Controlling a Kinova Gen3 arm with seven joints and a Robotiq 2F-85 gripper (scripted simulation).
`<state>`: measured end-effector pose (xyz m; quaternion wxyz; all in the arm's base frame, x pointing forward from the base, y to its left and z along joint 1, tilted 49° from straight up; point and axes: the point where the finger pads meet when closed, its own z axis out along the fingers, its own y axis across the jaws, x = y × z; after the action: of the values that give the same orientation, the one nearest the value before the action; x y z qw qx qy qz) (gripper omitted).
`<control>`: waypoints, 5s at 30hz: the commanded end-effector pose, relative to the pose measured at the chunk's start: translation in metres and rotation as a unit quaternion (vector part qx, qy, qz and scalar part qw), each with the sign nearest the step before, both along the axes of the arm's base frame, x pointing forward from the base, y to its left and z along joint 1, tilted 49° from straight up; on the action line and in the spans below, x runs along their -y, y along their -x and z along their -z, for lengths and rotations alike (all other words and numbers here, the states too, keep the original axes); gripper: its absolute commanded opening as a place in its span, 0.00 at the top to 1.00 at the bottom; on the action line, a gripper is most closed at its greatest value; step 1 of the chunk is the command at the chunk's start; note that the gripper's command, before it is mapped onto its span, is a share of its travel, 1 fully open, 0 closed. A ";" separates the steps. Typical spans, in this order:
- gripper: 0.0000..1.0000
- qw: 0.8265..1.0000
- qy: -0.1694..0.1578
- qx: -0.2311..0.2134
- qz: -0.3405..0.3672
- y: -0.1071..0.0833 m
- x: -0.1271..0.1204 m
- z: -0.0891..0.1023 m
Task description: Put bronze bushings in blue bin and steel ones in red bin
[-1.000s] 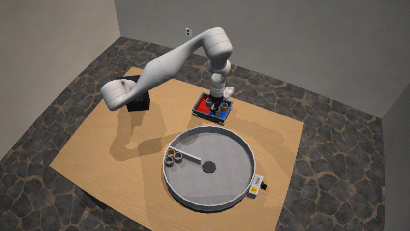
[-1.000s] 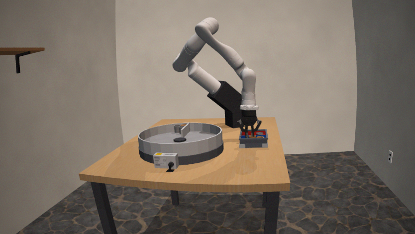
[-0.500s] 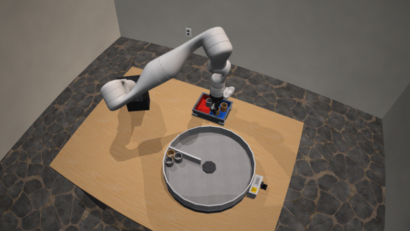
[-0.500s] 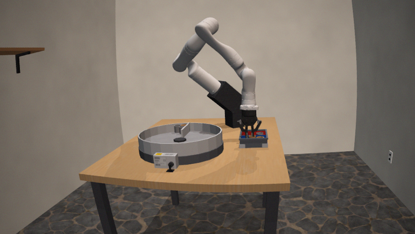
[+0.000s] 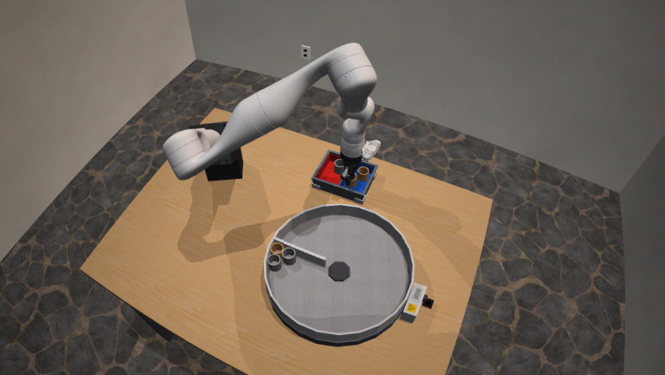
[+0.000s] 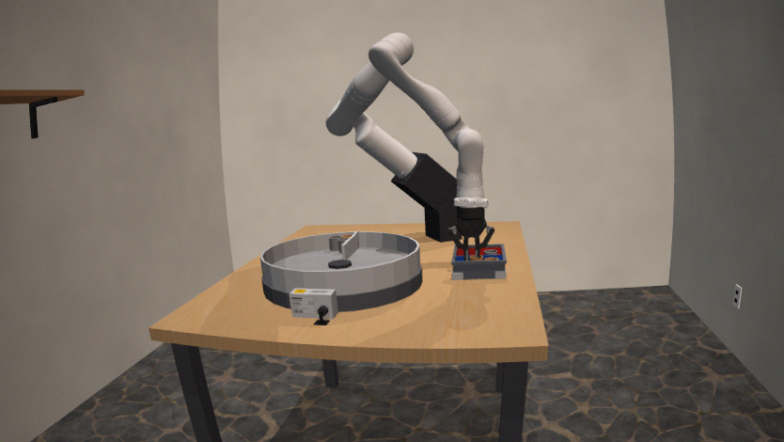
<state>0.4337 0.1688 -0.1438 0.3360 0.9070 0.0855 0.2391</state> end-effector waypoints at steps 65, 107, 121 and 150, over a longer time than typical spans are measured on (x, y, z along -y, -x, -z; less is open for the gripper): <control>0.81 1.000 0.001 0.000 -0.001 0.010 -0.011 -0.014; 0.81 1.000 0.001 0.000 -0.001 0.068 -0.083 -0.093; 0.81 1.000 0.002 0.002 -0.001 0.066 -0.079 -0.092; 0.81 1.000 0.002 0.002 -0.001 0.066 -0.080 -0.092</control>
<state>0.3679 0.2472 -0.0522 0.3388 0.9056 0.0856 0.2403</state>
